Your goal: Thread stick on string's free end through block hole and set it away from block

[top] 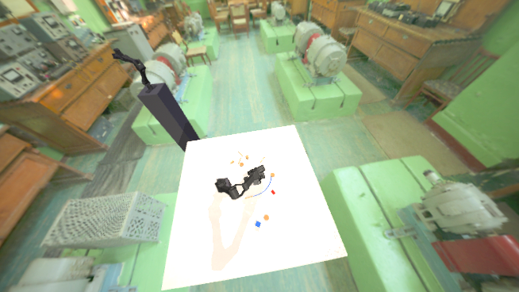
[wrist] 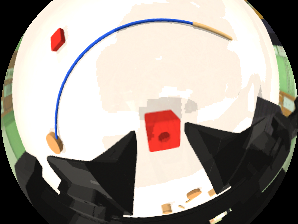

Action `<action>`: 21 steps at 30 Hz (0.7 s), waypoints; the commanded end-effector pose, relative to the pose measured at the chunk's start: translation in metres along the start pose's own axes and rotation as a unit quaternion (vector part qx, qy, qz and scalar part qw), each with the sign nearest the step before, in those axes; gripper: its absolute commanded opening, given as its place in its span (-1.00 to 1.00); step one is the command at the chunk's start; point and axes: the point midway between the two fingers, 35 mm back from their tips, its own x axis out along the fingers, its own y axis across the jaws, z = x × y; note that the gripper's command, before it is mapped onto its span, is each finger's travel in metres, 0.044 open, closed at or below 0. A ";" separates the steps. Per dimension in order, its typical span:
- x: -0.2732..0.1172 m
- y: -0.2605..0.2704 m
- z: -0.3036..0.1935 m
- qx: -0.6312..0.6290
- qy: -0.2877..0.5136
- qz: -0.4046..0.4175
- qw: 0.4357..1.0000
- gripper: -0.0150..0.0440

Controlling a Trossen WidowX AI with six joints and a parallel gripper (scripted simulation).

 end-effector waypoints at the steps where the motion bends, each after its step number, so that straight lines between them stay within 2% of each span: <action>1: 0.003 -0.001 0.000 -0.004 -0.003 -0.001 1.000 0.31; 2: 0.003 -0.001 0.000 -0.004 -0.003 -0.001 1.000 0.31; 8: 0.001 -0.001 0.000 -0.001 0.000 -0.001 1.000 -0.22; 14: 0.001 -0.001 0.000 -0.001 0.000 -0.001 1.000 -0.35; 16: 0.001 -0.001 0.000 -0.001 0.000 -0.001 1.000 -0.49; 21: 0.000 -0.001 0.000 -0.001 0.000 -0.001 1.000 -0.49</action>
